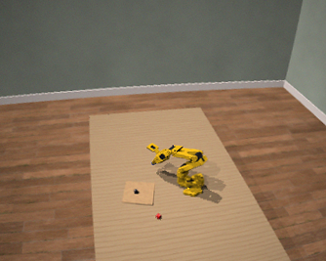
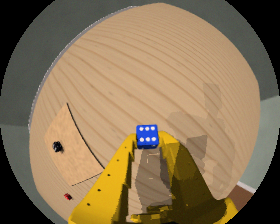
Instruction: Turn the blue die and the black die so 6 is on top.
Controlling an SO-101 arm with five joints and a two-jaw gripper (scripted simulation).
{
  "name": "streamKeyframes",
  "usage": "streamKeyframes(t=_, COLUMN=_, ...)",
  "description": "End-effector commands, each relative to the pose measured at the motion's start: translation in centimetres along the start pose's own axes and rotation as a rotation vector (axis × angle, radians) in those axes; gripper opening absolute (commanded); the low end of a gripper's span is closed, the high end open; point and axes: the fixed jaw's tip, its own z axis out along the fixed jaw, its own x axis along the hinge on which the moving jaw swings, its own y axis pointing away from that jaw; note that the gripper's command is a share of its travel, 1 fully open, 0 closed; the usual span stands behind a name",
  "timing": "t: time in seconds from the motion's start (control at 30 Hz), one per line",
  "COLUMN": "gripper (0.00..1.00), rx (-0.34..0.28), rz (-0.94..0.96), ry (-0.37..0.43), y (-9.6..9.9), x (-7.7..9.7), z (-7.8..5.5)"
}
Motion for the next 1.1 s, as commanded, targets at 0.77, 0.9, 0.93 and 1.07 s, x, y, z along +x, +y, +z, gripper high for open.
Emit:
streamKeyframes(t=0.77, gripper=0.0, rx=-0.009, rz=-0.013, ry=-0.221, y=0.2, x=-2.0, z=0.7)
streamKeyframes(t=0.9, gripper=0.0, rx=-0.009, rz=-0.013, ry=-0.248, y=0.2, x=-2.1, z=1.0)
streamKeyframes(t=0.93, gripper=0.0, rx=-0.01, rz=-0.013, ry=-0.263, y=0.2, x=-2.2, z=1.1)
streamKeyframes(t=1.07, gripper=0.0, rx=-0.011, rz=-0.014, ry=-0.326, y=0.2, x=-2.6, z=1.4)
